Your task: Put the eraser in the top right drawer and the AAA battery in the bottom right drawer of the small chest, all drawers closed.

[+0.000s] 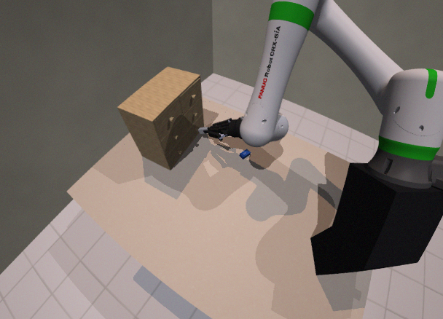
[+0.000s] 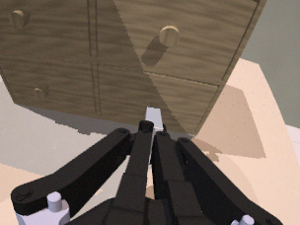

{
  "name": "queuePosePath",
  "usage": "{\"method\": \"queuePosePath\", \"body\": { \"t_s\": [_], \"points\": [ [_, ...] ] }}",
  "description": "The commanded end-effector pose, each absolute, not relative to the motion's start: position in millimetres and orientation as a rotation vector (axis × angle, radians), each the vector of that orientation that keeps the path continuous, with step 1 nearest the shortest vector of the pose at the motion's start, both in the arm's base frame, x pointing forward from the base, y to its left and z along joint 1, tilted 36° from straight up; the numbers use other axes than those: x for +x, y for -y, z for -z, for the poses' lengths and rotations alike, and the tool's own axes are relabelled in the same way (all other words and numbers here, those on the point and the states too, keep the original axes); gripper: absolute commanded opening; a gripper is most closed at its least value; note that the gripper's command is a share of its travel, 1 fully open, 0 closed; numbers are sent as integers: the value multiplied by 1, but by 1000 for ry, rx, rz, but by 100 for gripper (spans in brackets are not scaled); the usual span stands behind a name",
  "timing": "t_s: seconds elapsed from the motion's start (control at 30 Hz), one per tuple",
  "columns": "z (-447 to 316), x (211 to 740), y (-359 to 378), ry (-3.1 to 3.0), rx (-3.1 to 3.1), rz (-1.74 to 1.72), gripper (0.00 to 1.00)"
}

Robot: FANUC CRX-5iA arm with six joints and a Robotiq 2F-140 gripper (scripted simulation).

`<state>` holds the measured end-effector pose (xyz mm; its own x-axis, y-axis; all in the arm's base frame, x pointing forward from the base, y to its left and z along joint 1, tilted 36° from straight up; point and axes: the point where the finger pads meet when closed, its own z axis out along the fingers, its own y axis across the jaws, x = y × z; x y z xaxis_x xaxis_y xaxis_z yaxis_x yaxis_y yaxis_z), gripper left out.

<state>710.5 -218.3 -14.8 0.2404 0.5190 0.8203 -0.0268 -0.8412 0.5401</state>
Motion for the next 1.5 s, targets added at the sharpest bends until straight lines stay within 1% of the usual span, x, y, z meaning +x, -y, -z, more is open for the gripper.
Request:
{"method": "queuePosePath", "body": {
  "t_s": [0.0, 1.33, 1.47],
  "points": [
    [15, 711, 218, -450, 2073, -1635, 0],
    [15, 710, 218, -450, 2073, -1635, 0],
    [16, 704, 219, -450, 2073, -1635, 0]
  ]
}}
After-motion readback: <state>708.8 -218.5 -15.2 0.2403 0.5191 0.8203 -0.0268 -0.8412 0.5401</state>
